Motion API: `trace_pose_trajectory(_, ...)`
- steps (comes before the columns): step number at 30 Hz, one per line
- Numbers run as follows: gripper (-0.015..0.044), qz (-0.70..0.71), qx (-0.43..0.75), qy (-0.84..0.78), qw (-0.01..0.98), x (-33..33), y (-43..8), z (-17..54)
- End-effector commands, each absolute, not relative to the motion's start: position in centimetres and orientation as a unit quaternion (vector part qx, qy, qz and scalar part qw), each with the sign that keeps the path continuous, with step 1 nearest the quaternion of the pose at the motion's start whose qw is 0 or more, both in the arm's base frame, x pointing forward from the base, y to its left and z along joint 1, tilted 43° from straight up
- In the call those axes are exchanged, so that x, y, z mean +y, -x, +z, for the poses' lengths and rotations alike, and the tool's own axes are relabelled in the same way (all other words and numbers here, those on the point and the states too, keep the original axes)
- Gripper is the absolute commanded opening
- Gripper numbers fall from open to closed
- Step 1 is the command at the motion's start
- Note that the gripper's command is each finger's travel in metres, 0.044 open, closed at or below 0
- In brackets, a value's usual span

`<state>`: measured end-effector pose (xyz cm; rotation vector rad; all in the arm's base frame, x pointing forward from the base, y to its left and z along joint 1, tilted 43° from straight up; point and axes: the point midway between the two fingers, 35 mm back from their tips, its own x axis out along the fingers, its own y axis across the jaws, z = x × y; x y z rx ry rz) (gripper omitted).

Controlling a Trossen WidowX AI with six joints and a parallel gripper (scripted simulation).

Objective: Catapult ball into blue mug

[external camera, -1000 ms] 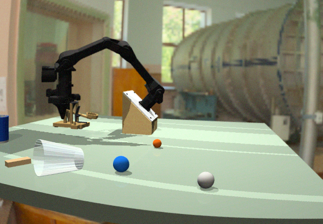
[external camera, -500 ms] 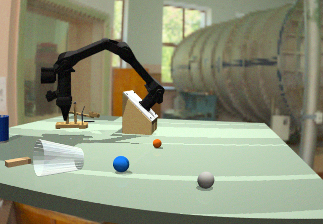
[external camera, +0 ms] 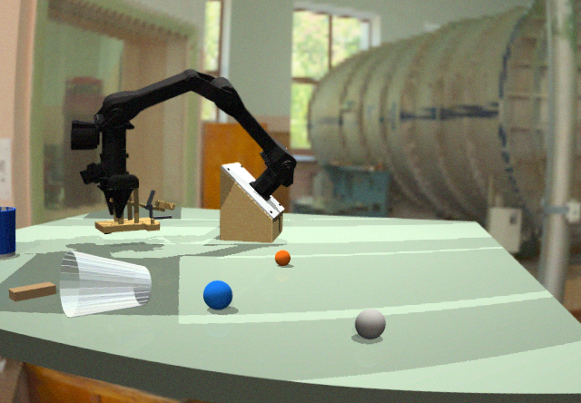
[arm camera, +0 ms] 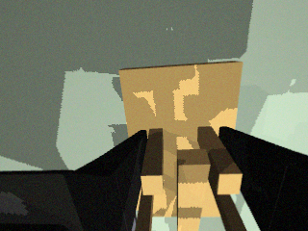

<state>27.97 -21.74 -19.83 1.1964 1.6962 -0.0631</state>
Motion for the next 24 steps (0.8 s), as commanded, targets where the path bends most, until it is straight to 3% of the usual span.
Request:
trace_pose_trajectory(1, 0.0, -0.024, 0.698, -0.493, 0.518, -22.3, -28.3, -19.4)
trace_pose_trajectory(24, 0.0, -0.023, 0.698, -0.493, 0.518, -19.8, -28.5, -22.1)
